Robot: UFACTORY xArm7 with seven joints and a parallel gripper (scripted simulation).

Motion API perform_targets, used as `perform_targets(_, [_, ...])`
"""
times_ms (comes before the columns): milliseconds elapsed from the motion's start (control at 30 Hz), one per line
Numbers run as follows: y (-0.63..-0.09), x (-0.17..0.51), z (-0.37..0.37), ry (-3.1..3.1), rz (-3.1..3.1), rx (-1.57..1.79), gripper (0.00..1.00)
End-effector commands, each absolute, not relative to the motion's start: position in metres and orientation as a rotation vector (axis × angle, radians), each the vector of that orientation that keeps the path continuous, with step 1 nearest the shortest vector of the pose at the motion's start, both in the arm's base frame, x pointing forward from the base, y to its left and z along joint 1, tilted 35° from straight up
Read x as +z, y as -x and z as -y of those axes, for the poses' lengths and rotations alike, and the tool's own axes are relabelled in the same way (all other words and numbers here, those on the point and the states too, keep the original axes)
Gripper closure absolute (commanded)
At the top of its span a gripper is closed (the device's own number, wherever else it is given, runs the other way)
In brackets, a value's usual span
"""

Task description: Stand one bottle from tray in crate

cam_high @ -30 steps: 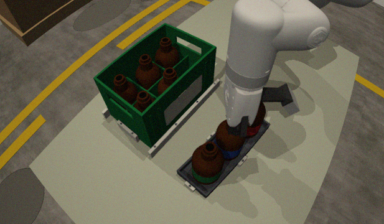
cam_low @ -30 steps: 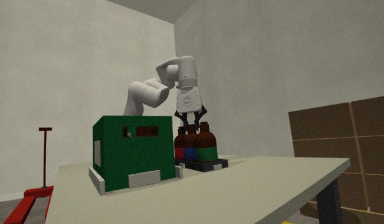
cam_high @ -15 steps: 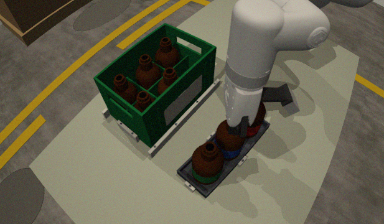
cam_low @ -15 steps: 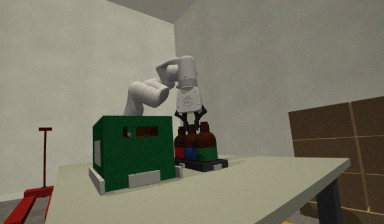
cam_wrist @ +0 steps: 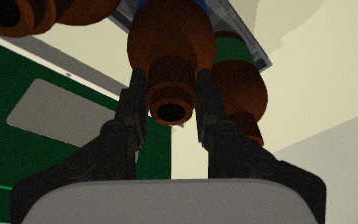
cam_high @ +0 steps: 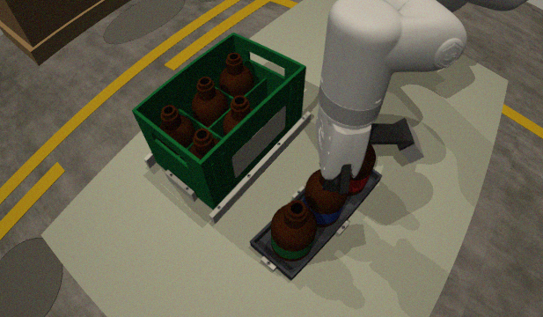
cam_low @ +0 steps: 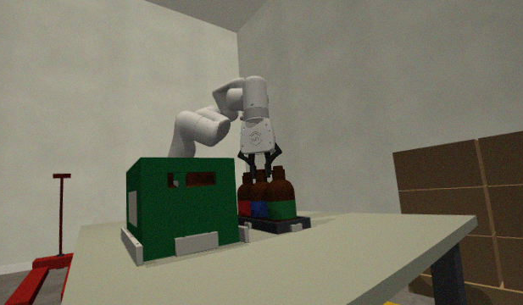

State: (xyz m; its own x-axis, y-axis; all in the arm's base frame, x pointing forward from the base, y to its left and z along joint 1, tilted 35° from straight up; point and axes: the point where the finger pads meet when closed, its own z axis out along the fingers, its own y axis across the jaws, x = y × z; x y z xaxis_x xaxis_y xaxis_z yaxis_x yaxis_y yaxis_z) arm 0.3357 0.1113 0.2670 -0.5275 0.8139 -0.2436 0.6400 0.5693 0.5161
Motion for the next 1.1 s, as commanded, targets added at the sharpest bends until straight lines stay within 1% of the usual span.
perform_targets(0, [-0.336, 0.268, -0.112, -1.166, -2.342, 0.510, 1.00])
perform_targets(1067, [-0.325, 0.286, -0.109, -1.166, -2.342, 0.510, 1.00])
